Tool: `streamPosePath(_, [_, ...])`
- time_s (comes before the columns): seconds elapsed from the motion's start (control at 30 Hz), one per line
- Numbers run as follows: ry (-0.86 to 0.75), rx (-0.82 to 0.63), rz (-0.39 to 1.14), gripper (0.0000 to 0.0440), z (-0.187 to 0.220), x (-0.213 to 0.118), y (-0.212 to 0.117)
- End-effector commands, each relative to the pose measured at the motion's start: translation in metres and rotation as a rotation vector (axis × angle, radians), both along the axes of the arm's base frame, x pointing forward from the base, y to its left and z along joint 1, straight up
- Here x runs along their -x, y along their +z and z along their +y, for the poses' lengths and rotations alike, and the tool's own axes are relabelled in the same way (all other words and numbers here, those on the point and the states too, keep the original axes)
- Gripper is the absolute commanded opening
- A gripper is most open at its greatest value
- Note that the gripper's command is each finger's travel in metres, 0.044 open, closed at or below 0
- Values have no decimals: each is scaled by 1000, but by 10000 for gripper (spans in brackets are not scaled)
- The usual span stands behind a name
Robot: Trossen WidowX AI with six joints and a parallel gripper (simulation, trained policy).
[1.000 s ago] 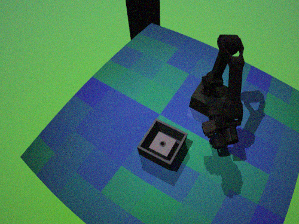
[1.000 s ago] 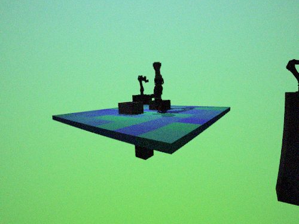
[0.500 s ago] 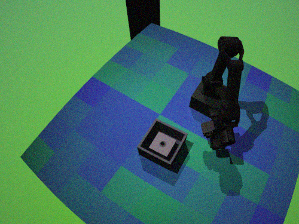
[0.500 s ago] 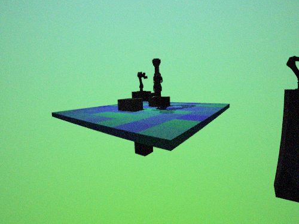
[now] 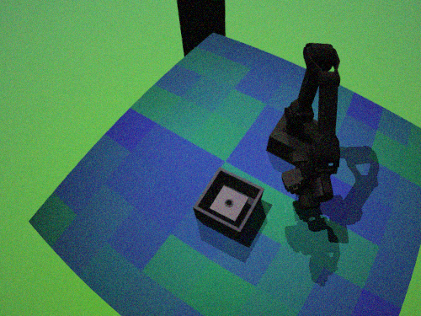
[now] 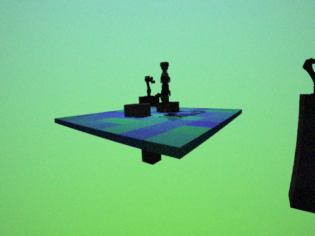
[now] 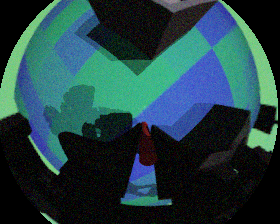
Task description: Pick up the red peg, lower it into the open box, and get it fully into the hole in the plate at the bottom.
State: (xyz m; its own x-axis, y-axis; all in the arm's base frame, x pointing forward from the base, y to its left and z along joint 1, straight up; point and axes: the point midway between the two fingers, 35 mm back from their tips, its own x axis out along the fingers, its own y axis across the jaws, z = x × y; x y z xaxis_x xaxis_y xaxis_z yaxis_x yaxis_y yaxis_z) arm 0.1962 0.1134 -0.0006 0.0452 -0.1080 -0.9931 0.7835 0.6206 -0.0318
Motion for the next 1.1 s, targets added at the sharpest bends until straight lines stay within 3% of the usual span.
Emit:
streamPosePath(0.0, [34, 13, -37, 0, -3, -9, 15])
streamPosePath(0.67, [88, 83, -177, 0, -34, -70, 93])
streamPosePath(1.07, [8, 93, -192, 0, -78, -100, 107])
